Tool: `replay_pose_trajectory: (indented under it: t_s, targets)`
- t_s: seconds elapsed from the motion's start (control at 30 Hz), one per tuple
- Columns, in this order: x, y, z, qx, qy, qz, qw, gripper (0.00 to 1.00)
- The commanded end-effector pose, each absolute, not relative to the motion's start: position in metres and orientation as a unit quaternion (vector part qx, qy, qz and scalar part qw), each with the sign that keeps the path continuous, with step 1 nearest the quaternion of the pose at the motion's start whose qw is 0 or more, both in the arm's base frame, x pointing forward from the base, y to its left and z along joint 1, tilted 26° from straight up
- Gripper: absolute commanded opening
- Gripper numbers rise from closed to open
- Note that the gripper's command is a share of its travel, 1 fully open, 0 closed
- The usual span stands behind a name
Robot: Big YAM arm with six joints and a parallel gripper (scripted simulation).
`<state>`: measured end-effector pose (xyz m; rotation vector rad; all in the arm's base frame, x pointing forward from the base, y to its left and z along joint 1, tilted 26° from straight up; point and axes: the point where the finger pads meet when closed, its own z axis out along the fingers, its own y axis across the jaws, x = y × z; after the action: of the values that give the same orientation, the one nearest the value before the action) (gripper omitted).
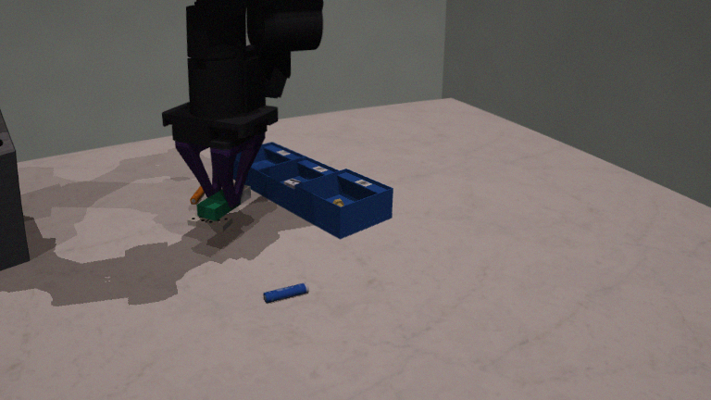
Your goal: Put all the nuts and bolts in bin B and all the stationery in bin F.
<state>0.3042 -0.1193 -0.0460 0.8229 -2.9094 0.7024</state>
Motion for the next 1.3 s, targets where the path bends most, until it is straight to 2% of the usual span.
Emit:
replay_pose_trajectory:
  t_s: [0.0,0.37,0.93,1.07,1.27]
  targets:
    - [0.315,-0.119,-0.04,0.264,-0.936,0.231,0.008,0.18]
    - [0.313,-0.114,-0.038,0.266,-0.936,0.231,0.006,0.18]
    - [0.394,-0.062,-0.057,0.267,-0.936,0.23,0.009,0.18]
    - [0.414,-0.048,-0.061,0.37,-0.9,0.227,0.033,0.18]
    - [0.439,-0.031,-0.066,0.436,-0.87,0.223,0.05,0.18]
